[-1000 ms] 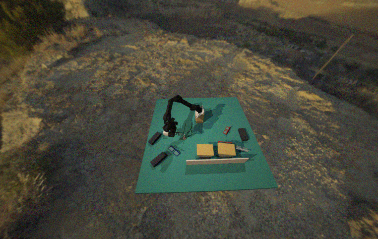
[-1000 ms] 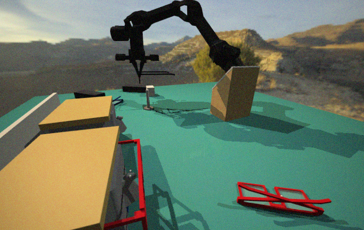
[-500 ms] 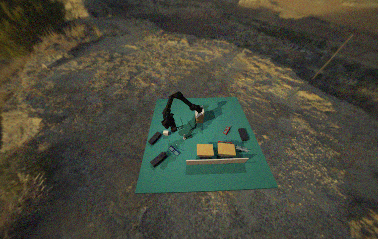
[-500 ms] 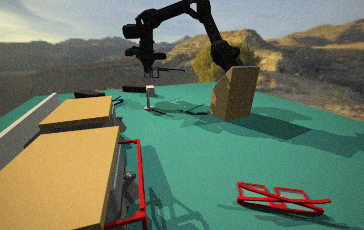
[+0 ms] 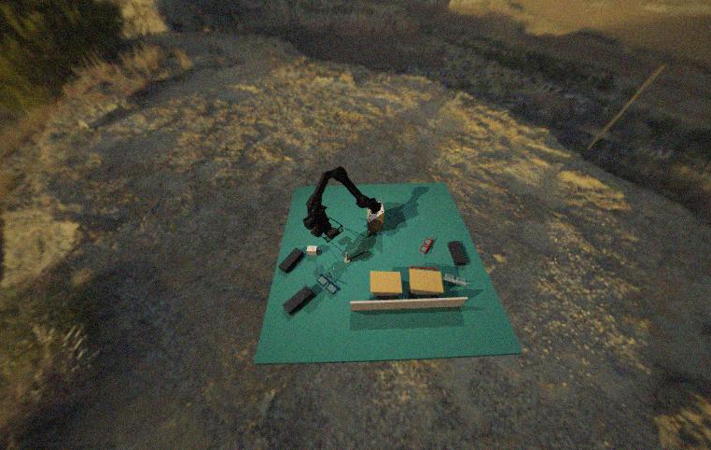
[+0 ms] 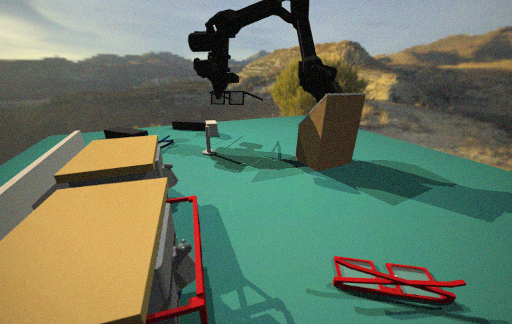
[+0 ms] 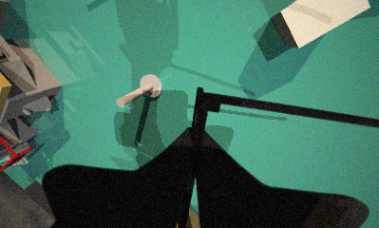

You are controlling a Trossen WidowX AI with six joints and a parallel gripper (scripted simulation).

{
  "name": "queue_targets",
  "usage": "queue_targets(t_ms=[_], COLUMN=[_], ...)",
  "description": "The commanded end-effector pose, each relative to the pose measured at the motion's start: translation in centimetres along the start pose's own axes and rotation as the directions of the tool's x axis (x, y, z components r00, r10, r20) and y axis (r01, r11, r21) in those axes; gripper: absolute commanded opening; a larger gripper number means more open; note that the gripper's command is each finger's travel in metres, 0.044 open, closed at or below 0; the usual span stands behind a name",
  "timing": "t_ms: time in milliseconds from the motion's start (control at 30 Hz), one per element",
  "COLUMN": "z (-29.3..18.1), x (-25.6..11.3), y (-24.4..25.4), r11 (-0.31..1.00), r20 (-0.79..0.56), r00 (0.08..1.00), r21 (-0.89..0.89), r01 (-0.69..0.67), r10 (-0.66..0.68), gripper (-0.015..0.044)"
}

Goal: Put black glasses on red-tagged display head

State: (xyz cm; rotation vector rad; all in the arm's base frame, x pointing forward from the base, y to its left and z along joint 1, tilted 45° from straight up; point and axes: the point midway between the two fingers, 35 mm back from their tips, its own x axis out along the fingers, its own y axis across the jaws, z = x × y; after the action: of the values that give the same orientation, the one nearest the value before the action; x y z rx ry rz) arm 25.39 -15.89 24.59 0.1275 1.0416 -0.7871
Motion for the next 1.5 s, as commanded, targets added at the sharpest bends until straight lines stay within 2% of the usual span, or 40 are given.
queue_targets(t_ms=[0, 300, 633, 1067, 1467], z=[-0.8, -2.8, -5.1, -8.1, -10.8], x=[-0.5, -1.4, -2.3, -3.2, -3.8], y=[-0.4, -1.1, -1.6, -1.8, -1.6], r11=[0.995, 0.929, 0.774, 0.471, 0.134], r20=[0.005, 0.012, 0.027, 0.055, 0.090], r00=[1.000, 0.997, 0.989, 0.974, 0.955], r21=[-0.098, -0.362, -0.625, -0.880, -0.990], r01=[-0.025, -0.072, -0.095, -0.056, 0.053], r10=[0.025, 0.082, 0.142, 0.218, 0.283], gripper=[0.0000, 0.0000, 0.0000, 0.0000, 0.0000])
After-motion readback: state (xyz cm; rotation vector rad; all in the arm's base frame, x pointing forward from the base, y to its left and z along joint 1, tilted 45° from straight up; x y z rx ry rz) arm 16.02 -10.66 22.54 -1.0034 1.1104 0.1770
